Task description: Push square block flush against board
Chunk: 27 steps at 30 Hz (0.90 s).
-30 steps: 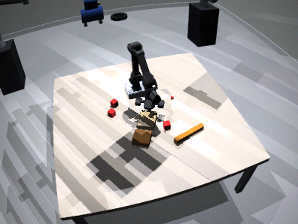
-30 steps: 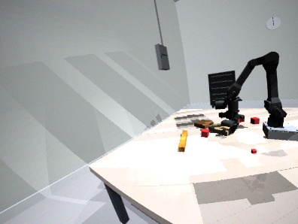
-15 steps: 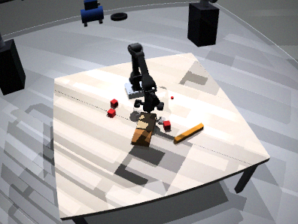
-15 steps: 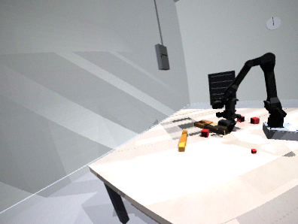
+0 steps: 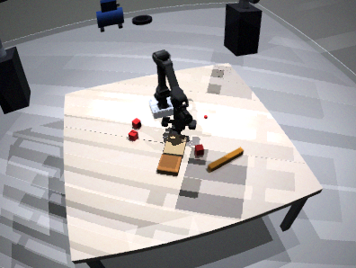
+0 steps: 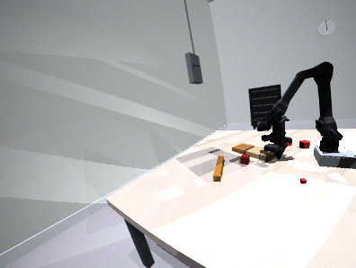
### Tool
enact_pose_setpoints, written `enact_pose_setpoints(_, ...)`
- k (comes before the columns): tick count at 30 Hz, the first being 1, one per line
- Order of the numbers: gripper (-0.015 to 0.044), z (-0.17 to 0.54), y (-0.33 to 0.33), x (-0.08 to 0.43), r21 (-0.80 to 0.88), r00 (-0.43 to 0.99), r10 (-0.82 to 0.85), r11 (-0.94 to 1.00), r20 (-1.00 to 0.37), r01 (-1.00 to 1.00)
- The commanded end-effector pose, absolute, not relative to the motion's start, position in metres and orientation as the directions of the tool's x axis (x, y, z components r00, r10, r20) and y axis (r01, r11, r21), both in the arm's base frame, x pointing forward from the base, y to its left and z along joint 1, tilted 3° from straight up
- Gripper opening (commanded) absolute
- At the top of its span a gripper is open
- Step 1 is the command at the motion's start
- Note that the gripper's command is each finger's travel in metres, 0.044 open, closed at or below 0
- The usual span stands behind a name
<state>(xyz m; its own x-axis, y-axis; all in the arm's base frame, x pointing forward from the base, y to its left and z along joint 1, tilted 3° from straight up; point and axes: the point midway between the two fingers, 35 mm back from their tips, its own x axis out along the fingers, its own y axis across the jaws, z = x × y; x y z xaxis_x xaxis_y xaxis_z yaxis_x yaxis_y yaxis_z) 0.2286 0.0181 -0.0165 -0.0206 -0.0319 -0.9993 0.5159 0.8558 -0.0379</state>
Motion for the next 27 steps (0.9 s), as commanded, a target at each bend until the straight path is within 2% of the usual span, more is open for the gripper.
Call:
enact_pose_setpoints(1,0.0000,-0.016,0.021,0.224,-0.035,-0.014,-0.032,0.855,-0.999,0.518)
enact_pose_setpoints(14,0.0000,-0.017,0.031,0.206,-0.035,-0.015,-0.031,0.855,-0.999,0.518)
enact_pose_setpoints(19,0.0000,0.036,0.031,0.210,-0.035,-0.015,-0.032,0.855,-0.999,0.518)
enact_pose_setpoints(27,0.0000,0.039,0.017,0.222,-0.035,-0.014,-0.033,0.854,-0.999,0.518)
